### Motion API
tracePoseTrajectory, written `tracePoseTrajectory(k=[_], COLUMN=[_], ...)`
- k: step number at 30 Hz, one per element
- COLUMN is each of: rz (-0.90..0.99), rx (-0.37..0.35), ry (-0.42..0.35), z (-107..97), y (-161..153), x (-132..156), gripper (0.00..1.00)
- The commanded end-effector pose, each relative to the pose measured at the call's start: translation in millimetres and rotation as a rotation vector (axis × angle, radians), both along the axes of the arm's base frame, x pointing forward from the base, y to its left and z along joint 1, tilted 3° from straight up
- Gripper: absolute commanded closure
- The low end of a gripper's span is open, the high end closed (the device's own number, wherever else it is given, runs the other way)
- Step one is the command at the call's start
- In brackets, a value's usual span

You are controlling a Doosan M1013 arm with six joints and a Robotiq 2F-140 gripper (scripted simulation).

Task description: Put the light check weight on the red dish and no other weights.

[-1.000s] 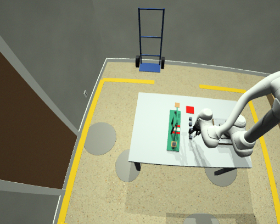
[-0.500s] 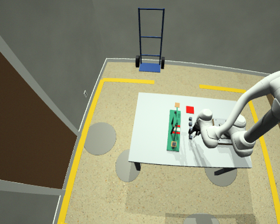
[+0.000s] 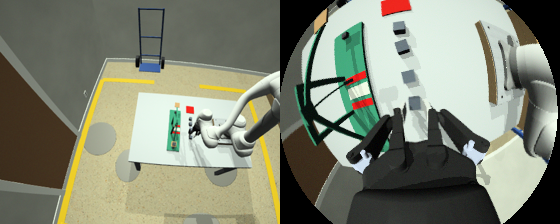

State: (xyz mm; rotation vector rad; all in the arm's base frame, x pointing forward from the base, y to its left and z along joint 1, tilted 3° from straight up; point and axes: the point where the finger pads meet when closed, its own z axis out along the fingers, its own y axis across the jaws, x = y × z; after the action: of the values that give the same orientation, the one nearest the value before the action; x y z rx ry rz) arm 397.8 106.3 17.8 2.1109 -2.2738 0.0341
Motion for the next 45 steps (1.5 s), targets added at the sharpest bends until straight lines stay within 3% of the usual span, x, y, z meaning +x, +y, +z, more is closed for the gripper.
tracePoseTrajectory(k=[1, 25, 45], rz=[0.0, 0.0, 0.0], rx=[0.0, 0.0, 0.0], ry=[0.0, 0.0, 0.0], z=[0.0, -1.3, -32.8], y=[0.0, 0.0, -1.3], x=[0.0, 0.0, -0.5], gripper=[0.65, 0.65, 0.65])
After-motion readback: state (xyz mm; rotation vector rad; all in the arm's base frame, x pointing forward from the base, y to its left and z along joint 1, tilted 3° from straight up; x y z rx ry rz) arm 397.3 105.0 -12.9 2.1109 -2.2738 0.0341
